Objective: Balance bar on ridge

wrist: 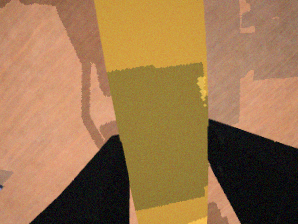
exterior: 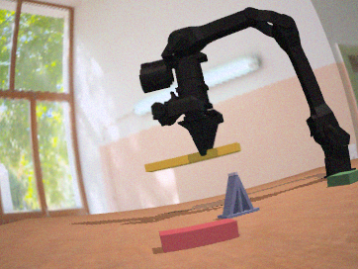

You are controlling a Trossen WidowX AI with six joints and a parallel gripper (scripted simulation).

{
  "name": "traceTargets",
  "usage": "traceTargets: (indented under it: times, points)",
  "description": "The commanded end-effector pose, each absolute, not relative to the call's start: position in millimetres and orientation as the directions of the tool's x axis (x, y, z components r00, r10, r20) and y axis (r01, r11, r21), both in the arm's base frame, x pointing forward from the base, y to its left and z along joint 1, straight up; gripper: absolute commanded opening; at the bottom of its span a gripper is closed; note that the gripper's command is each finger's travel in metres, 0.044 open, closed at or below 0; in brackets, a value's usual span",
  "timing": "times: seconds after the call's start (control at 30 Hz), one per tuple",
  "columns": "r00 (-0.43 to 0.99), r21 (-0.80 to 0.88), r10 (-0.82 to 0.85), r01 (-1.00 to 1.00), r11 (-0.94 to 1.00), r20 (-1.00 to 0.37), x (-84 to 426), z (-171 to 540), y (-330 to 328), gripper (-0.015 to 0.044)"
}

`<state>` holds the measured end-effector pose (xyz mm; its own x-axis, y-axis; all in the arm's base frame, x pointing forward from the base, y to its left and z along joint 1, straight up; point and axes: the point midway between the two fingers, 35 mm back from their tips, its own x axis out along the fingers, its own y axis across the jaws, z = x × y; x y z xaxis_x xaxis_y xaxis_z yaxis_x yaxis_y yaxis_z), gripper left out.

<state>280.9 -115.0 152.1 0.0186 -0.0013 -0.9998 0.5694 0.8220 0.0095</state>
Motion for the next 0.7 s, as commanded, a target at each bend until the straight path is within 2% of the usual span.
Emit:
traceTargets:
  times: [0.0, 0.67]
  points:
    - [0.027, 0.006, -0.011, 0.571, 0.821, -1.000, 280, 160, -115, 0.0000]
    - [0.029, 0.008, -0.004, 0.405, 0.914, -1.000, 303, 161, -44, 0.0000]
